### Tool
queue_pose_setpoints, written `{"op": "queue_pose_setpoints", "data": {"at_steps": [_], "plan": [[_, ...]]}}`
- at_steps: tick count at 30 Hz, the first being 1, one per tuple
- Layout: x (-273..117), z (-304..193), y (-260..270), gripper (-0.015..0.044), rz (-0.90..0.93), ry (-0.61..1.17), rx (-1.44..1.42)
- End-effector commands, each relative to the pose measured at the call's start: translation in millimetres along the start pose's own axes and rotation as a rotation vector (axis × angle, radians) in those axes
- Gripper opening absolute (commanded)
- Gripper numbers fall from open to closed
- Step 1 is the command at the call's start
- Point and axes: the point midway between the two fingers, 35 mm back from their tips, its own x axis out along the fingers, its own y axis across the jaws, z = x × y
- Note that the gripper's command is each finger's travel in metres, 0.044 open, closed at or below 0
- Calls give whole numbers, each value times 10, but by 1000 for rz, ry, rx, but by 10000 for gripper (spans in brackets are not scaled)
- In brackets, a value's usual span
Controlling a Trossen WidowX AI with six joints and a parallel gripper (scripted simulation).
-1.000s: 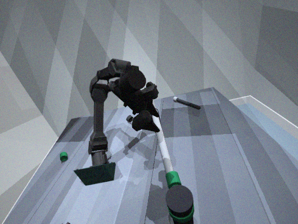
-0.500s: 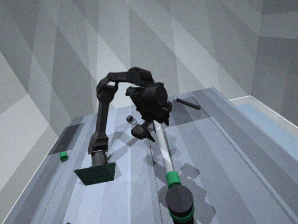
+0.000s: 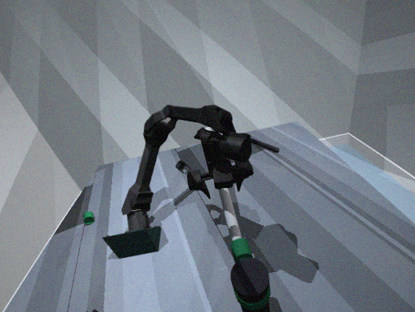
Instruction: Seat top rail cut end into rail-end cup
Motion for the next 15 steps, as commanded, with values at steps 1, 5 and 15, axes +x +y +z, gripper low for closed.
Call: {"op": "queue_pose_setpoints", "data": {"at_steps": [1, 5, 15], "plan": [[71, 16, 2, 440, 2, -5, 12], [307, 14, 0, 440, 2, -4, 11], [473, 13, 0, 440, 3, -3, 11]]}}
